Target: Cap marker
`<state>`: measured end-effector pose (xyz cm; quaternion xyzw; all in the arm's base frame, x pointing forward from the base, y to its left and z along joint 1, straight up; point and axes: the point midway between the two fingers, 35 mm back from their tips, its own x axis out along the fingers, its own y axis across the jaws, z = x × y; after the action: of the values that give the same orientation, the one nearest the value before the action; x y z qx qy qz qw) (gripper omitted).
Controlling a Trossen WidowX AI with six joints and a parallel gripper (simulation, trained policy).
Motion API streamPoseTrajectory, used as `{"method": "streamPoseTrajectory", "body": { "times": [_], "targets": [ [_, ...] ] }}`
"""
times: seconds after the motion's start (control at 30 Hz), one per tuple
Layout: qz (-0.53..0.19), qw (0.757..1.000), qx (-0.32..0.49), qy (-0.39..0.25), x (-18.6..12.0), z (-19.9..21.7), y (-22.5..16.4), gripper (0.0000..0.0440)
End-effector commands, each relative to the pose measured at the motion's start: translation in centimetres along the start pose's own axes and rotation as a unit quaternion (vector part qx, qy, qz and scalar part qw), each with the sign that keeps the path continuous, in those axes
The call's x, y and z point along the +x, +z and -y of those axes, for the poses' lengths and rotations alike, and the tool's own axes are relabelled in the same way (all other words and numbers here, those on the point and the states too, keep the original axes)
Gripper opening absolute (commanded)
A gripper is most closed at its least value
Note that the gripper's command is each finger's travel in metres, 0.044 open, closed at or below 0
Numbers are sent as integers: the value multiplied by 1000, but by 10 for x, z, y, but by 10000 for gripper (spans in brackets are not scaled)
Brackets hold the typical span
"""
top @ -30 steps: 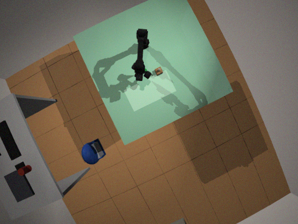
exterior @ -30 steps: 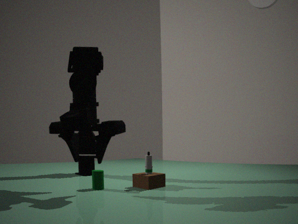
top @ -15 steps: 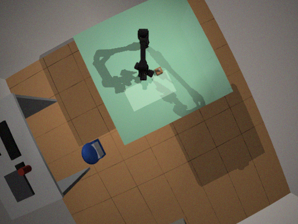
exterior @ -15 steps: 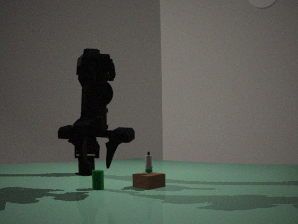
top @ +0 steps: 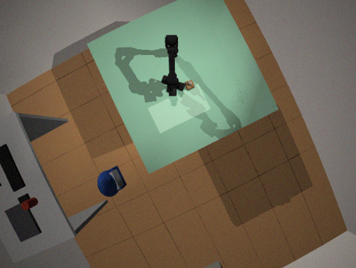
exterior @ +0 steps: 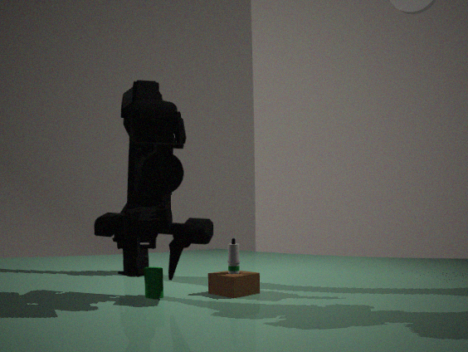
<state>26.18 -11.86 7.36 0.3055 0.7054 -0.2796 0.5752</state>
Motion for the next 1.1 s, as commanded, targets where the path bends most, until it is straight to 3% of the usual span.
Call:
{"method": "streamPoseTrajectory", "body": {
  "times": [0.0, 0.2, 0.37, 1.07],
  "targets": [
    [-8, 1000, -12, -8, 11, 2, -2, 249],
    [-4, 1000, -28, -13, 18, 3, -3, 215],
    [11, 999, -37, -14, 11, 3, -2, 87],
    [100, 992, -76, 12, -58, -28, 1, 59]
  ]
}}
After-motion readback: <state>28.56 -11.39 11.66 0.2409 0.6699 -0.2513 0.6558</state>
